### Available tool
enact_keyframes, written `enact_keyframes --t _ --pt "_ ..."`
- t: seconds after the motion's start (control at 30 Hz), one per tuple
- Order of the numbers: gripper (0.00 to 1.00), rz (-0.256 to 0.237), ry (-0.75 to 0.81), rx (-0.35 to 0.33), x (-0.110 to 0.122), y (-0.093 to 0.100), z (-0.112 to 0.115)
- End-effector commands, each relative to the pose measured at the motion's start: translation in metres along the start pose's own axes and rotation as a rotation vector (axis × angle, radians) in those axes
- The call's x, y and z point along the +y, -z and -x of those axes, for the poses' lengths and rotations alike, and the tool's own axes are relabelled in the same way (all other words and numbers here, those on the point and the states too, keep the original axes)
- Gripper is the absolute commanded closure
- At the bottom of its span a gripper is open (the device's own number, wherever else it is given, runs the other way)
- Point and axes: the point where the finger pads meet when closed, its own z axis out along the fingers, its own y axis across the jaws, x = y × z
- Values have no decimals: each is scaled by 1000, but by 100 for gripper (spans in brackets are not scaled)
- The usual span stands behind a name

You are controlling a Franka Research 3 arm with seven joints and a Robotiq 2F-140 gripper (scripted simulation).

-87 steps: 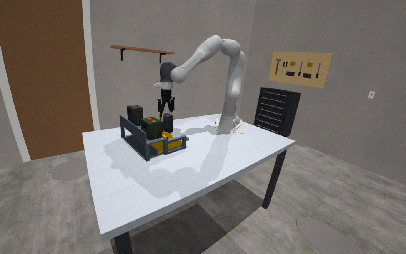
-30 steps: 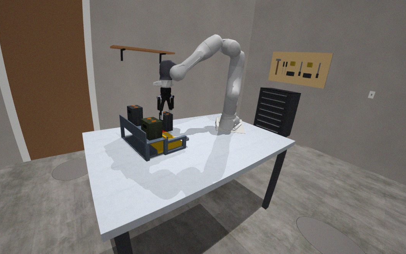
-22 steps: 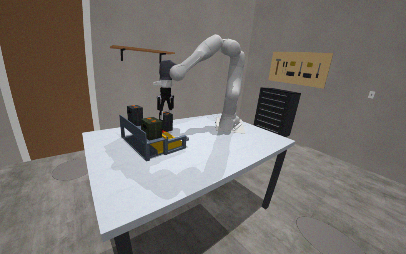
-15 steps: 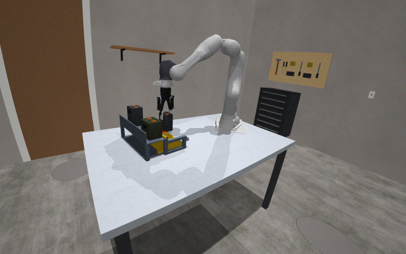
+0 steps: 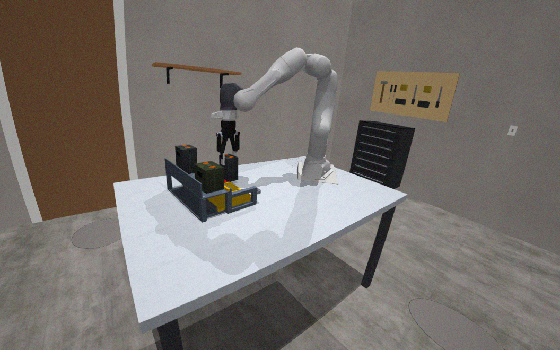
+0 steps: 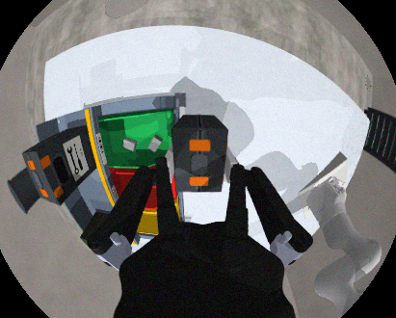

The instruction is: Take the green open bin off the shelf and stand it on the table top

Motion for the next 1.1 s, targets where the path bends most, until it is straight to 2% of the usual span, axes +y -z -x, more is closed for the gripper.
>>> enact_keyframes --t 0.0,0.03,0.17,0.57,0.6,0.73,1.07 --pt "100 -14 3 16 -4 8 -7" --pt "100 -3 1 3 -1 2 -2" --pt "100 -14 3 16 -5 8 -8" --pt "100 -14 3 16 -5 8 -8" --pt "100 -3 1 3 -1 1 -2" --pt "100 -14 3 16 -5 8 -8" --pt "100 -14 3 16 -5 8 -8"
